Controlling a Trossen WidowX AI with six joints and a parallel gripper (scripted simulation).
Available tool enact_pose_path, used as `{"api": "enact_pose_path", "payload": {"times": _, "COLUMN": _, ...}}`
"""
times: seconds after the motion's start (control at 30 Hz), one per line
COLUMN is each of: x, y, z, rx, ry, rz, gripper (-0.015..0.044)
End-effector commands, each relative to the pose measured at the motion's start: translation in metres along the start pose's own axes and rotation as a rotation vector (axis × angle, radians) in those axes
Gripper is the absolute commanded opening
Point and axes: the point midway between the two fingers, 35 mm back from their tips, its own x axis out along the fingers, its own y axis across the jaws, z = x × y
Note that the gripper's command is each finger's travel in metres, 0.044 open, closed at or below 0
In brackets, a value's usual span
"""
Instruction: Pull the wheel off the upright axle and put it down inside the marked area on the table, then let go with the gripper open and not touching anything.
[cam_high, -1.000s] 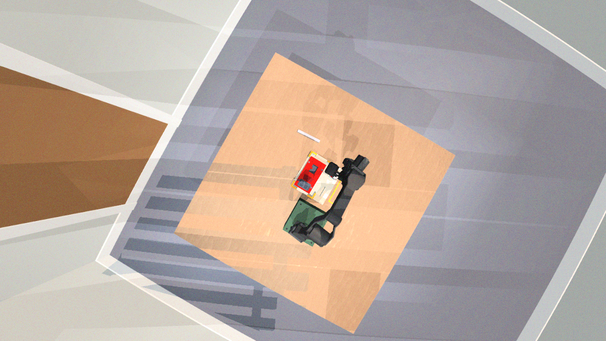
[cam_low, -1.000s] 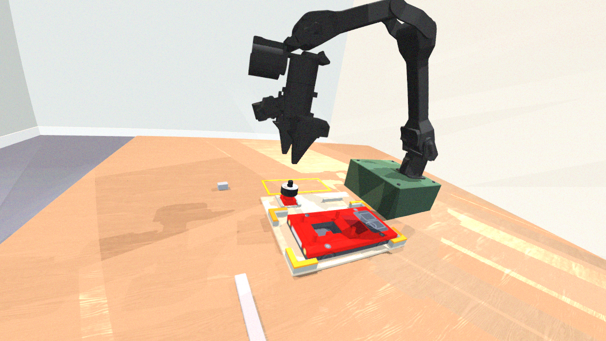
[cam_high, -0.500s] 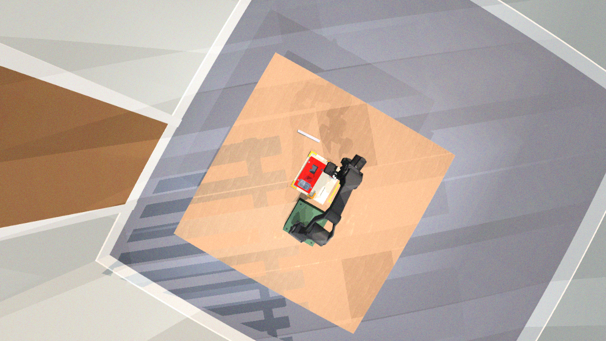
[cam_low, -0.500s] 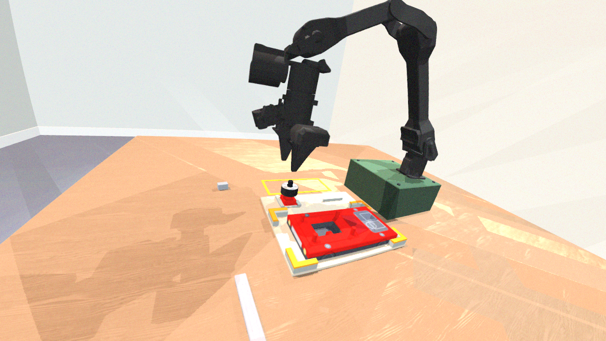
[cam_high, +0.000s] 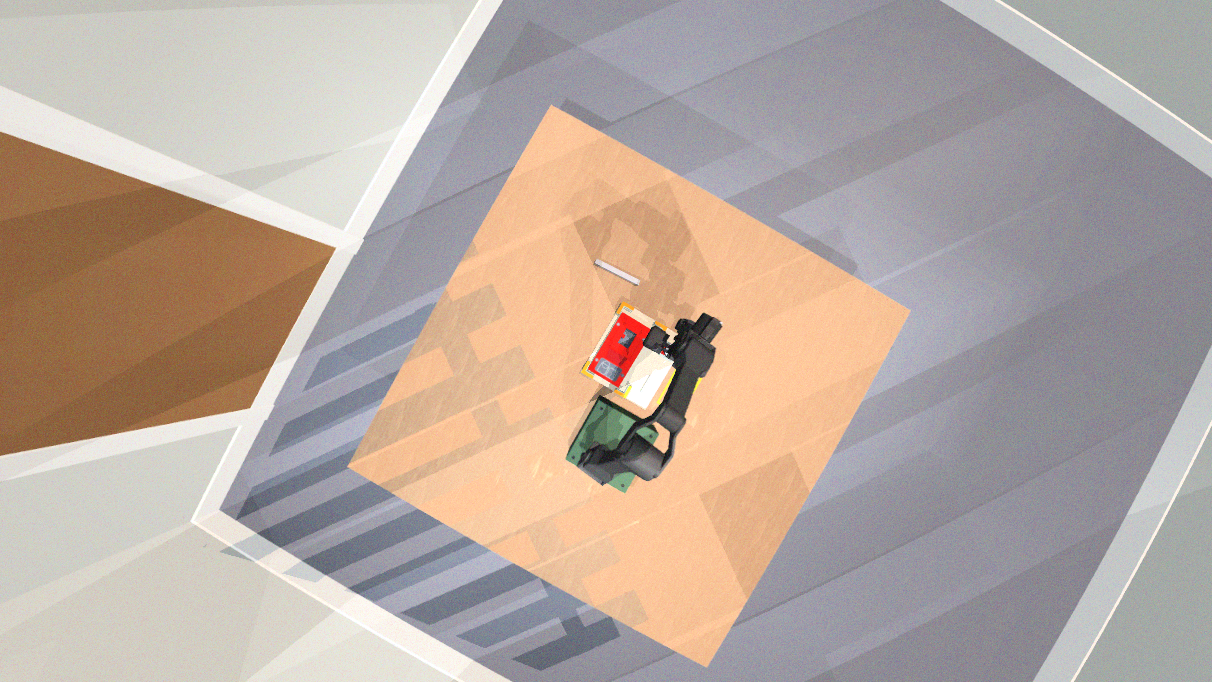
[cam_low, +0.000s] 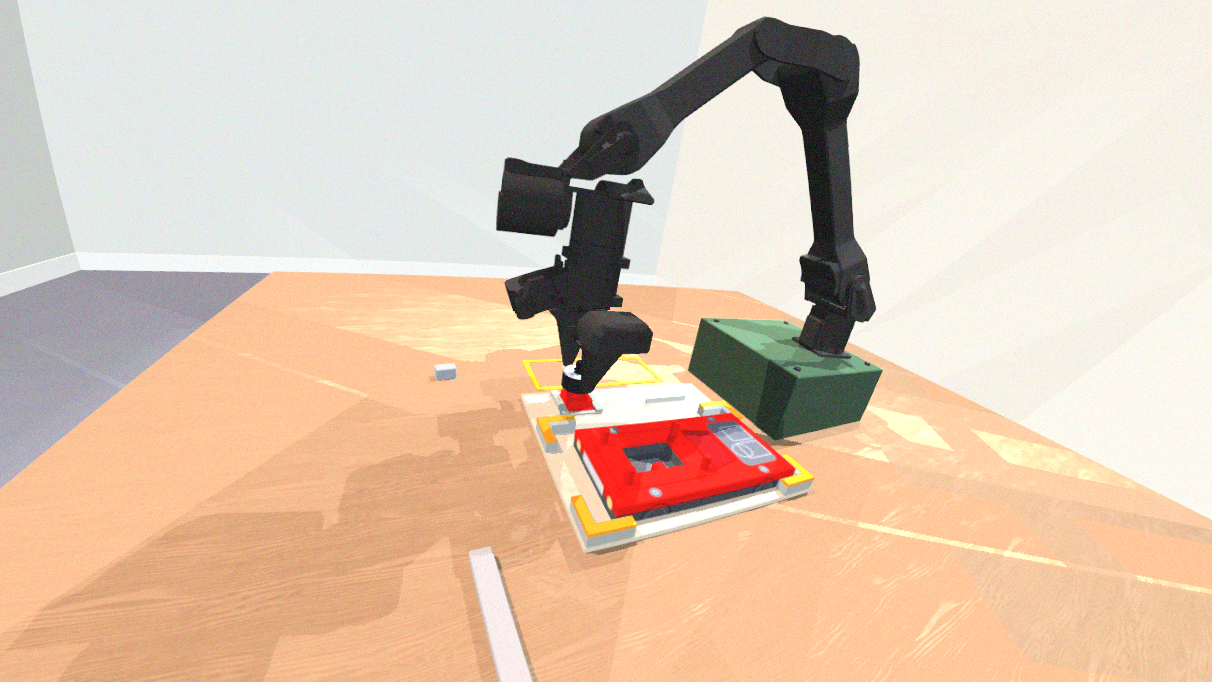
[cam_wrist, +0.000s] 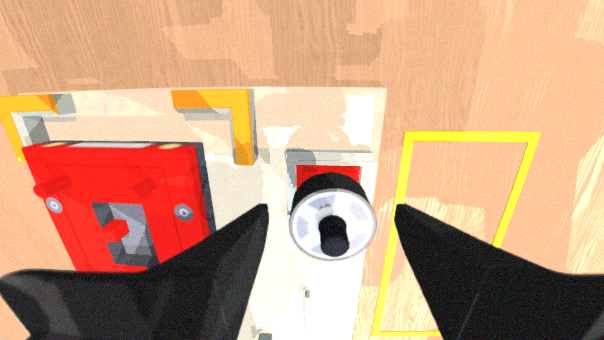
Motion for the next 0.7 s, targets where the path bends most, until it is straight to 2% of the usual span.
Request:
{"api": "enact_pose_path", "payload": {"times": 0.0, "x": 0.004, "y": 0.0, "z": -0.0032, "rx": 0.004, "ry": 0.009, "rz": -0.002, "gripper": 0.03}}
{"api": "enact_pose_path", "payload": {"times": 0.07, "x": 0.004, "y": 0.0, "z": -0.0032, "rx": 0.004, "ry": 0.009, "rz": -0.002, "gripper": 0.03}}
{"api": "enact_pose_path", "payload": {"times": 0.2, "x": 0.0012, "y": 0.0001, "z": -0.0005, "rx": 0.0, "ry": 0.002, "rz": 0.0, "gripper": 0.0195}}
{"api": "enact_pose_path", "payload": {"times": 0.47, "x": 0.0012, "y": 0.0001, "z": -0.0005, "rx": 0.0, "ry": 0.002, "rz": 0.0, "gripper": 0.0142}}
{"api": "enact_pose_path", "payload": {"times": 0.63, "x": 0.0004, "y": 0.0001, "z": -0.0004, "rx": 0.0, "ry": 0.002, "rz": 0.0, "gripper": 0.001}}
{"api": "enact_pose_path", "payload": {"times": 0.67, "x": 0.0001, "y": 0.0001, "z": -0.0004, "rx": 0.0, "ry": 0.002, "rz": 0.0, "gripper": 0.0}}
